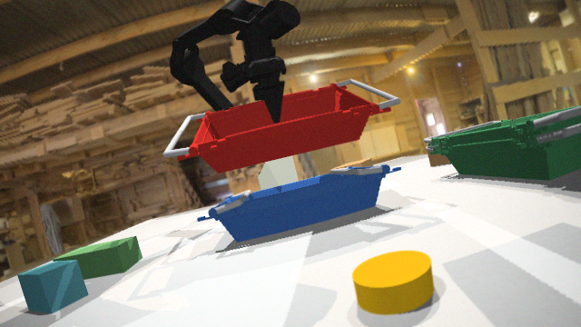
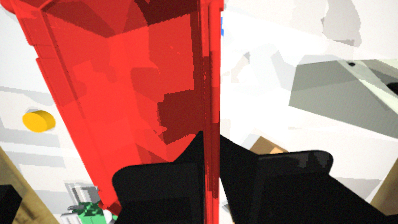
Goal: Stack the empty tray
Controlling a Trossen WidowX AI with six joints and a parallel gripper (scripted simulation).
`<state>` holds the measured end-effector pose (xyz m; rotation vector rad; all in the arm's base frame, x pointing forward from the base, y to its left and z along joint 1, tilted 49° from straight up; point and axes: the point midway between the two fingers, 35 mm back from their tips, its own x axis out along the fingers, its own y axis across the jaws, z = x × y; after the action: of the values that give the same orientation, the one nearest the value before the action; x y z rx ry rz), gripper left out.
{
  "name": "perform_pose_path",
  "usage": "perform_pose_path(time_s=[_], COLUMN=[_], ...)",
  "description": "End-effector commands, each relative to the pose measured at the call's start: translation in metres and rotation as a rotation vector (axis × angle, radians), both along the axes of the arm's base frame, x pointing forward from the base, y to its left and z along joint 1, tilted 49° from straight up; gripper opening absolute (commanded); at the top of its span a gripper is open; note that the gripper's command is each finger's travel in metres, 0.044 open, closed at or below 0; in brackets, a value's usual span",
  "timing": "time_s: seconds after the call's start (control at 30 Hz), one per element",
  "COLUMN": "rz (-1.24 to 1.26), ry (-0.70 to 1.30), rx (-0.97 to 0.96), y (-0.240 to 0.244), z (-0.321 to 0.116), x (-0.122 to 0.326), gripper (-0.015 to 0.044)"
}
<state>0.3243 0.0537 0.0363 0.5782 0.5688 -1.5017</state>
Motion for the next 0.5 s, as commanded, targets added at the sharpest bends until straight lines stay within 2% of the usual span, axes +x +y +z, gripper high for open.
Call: perform_pose_path(time_s=[0.0,0.47], rz=[0.019,0.02], ry=[-0.008,-0.009], rx=[-0.001,-0.001], y=[0.001,-0.018], z=[-0.001,-0.018], x=[0.002,0.001], gripper=[0.0,0.0])
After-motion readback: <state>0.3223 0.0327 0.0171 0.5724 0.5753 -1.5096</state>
